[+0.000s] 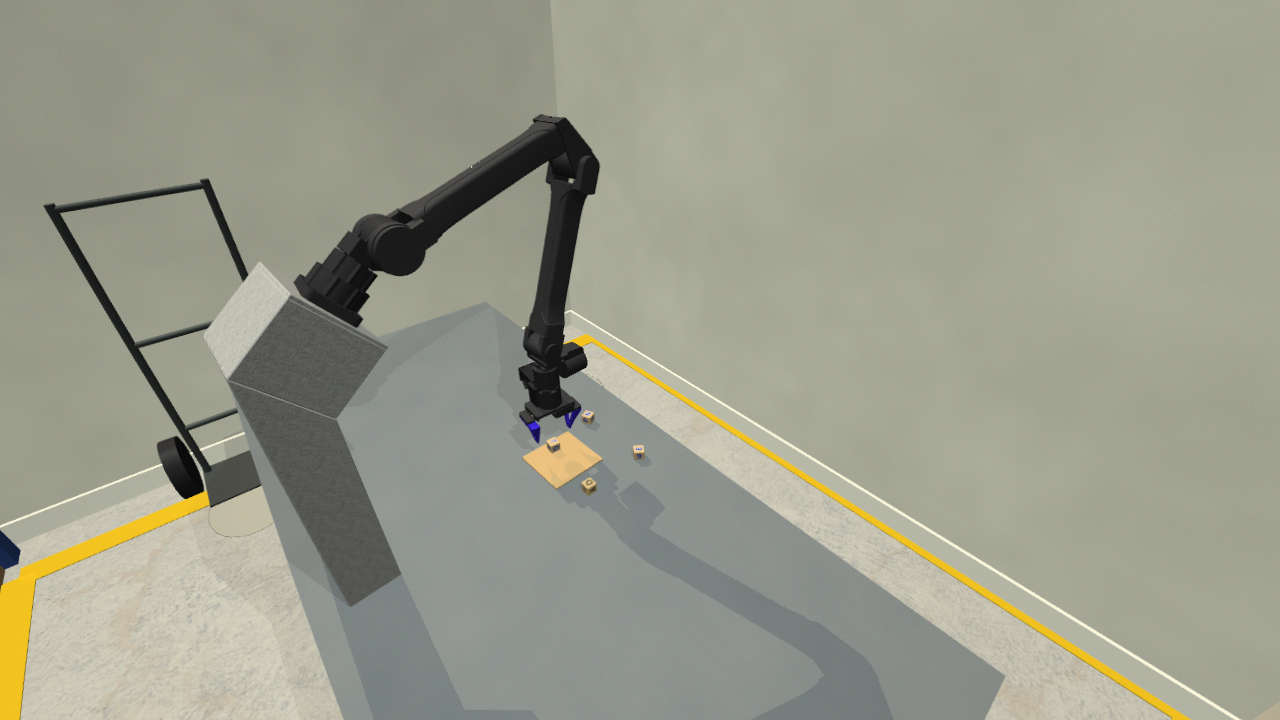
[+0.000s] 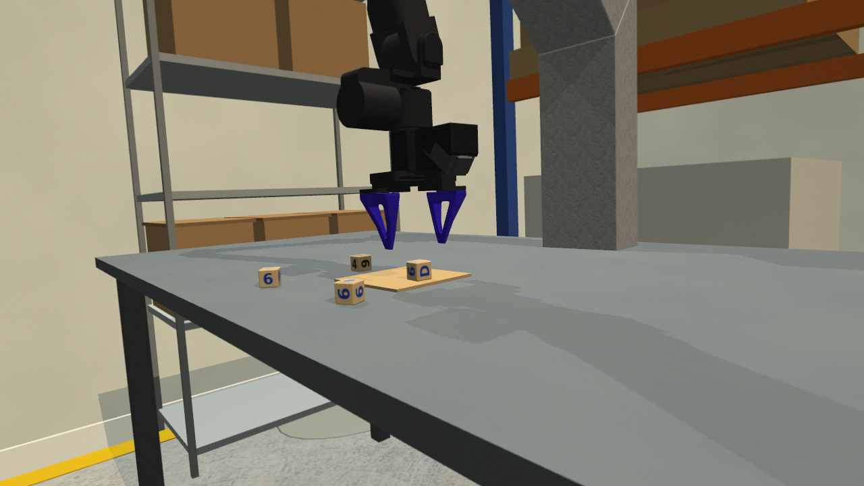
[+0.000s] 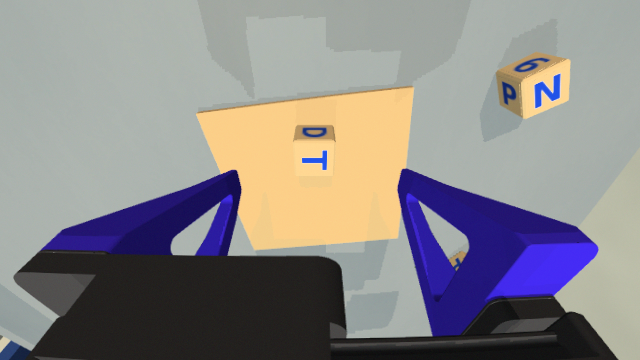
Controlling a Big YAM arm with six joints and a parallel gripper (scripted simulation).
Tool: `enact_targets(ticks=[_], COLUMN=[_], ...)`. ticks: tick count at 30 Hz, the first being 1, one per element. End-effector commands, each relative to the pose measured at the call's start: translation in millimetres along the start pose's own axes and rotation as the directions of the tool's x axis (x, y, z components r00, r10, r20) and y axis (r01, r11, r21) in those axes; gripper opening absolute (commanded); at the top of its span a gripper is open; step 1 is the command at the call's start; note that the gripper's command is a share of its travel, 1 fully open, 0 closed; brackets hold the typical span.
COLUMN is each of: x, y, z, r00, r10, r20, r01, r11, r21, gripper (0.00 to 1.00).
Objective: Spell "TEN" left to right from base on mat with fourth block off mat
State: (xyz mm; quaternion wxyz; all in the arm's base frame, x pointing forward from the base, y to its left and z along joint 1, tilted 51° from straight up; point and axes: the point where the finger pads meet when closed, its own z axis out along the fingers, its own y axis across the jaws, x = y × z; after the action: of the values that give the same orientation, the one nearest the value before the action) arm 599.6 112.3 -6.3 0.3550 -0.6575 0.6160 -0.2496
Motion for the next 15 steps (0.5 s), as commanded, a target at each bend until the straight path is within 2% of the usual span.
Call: enact_targets(ticks=[1,15], x=[5.6,5.1], y=[9.0,2.3], z=[-6.3,-14.9], r00=[1.000,1.000], r10=[-0.006,-0.006], r20=[-0.005,-0.004], r01=[0.005,0.006], r11=[1.000,1.000], r21=[-0.020,-0.007], gripper=[0.92,0.92])
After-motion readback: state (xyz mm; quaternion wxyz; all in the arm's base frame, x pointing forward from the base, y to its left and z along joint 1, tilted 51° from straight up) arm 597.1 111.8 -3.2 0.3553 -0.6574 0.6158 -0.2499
